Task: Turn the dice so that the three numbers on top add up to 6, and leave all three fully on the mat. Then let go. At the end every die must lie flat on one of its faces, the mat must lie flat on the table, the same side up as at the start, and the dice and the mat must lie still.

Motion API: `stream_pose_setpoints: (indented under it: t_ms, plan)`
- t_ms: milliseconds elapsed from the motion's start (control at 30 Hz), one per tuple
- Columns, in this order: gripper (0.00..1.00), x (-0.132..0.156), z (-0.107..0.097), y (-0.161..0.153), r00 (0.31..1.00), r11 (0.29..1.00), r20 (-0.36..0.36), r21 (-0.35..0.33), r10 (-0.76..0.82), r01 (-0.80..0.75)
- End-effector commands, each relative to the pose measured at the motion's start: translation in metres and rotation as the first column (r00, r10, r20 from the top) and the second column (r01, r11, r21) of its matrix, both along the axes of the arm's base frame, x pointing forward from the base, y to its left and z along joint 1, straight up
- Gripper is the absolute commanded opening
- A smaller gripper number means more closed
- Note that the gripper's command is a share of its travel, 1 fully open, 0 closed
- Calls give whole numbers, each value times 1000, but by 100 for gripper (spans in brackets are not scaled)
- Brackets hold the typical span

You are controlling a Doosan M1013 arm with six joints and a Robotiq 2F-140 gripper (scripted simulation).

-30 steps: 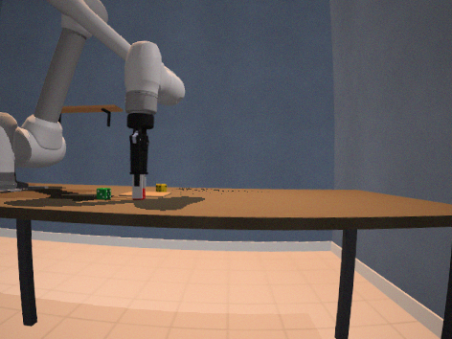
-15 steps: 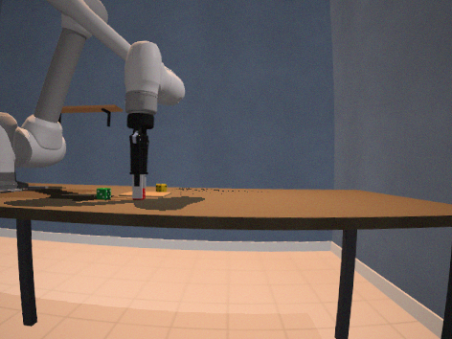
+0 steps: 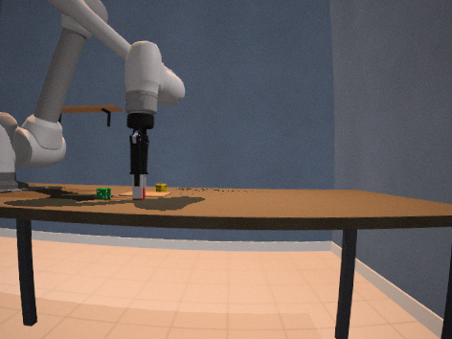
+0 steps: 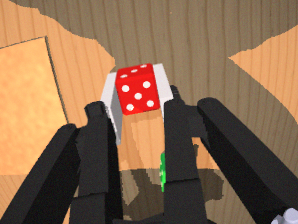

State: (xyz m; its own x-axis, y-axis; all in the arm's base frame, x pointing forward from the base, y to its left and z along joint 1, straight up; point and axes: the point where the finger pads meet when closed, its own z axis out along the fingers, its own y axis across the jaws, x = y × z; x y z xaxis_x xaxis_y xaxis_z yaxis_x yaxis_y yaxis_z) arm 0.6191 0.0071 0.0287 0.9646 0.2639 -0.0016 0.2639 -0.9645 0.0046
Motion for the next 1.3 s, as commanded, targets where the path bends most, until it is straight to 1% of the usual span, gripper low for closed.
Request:
stream_pose_setpoints:
  t_ms: [0,133,233,300,400,667,767,933,1267]
  plan:
    - [16,0,0,0,1000,1000,0,0,0,0]
    - [16,0,1,0,1000,1000,0,0,0,0]
    - [16,0,9,0,1000,1000,0,0,0,0]
    - [16,0,9,0,1000,1000,0,0,0,0]
    - [16,0,25,0,1000,1000,0,0,0,0]
    - [16,0,83,0,1000,1000,0,0,0,0]
    - [16,0,96,0,1000,1000,0,0,0,0]
    - [16,0,100,0,1000,1000,0,0,0,0]
    - [16,0,100,1,1000,1000,0,0,-5,5]
